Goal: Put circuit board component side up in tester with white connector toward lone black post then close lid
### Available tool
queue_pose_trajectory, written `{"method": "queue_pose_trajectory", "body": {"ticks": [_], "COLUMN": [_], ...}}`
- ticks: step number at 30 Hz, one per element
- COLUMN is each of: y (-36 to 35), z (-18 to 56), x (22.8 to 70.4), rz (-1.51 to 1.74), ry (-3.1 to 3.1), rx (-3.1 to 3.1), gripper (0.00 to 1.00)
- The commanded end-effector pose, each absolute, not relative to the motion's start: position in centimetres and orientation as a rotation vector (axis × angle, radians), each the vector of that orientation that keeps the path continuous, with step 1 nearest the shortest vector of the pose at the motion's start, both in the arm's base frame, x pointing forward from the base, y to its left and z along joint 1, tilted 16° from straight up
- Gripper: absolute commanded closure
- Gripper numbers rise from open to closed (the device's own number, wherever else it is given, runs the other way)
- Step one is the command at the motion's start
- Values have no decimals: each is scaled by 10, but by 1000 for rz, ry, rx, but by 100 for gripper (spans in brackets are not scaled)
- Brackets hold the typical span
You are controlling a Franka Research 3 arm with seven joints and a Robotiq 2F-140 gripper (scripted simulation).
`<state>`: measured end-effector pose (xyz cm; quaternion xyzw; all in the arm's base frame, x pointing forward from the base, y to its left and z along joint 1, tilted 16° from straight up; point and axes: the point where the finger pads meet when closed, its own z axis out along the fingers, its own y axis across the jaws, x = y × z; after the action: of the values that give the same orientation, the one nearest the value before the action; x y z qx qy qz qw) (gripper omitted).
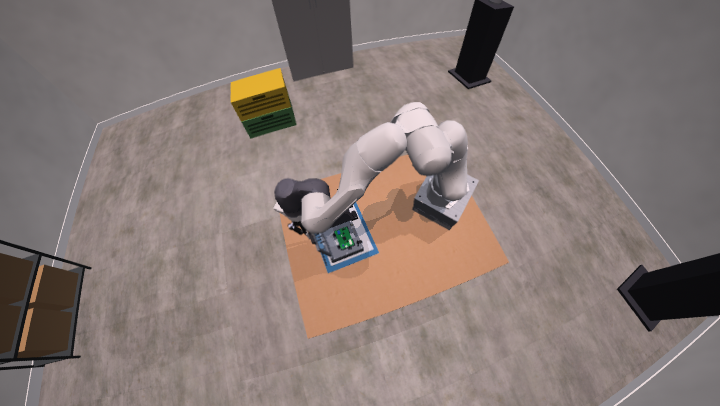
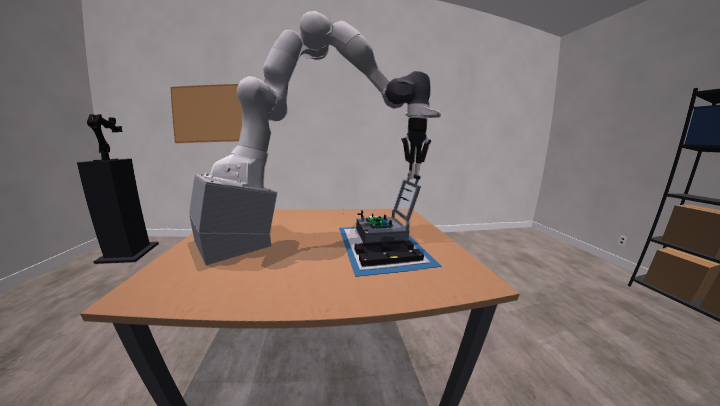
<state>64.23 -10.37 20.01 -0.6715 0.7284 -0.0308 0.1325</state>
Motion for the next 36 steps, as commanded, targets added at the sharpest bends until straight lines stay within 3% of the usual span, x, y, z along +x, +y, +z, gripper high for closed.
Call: {"method": "queue_pose_trajectory", "body": {"ticks": [1,36], "y": [-103,-103], "z": [198,198], "x": [643,639], "rz": [-91,-91], "ry": [2114,2113], "rx": [-1951,-1951], "gripper": [100,100]}}
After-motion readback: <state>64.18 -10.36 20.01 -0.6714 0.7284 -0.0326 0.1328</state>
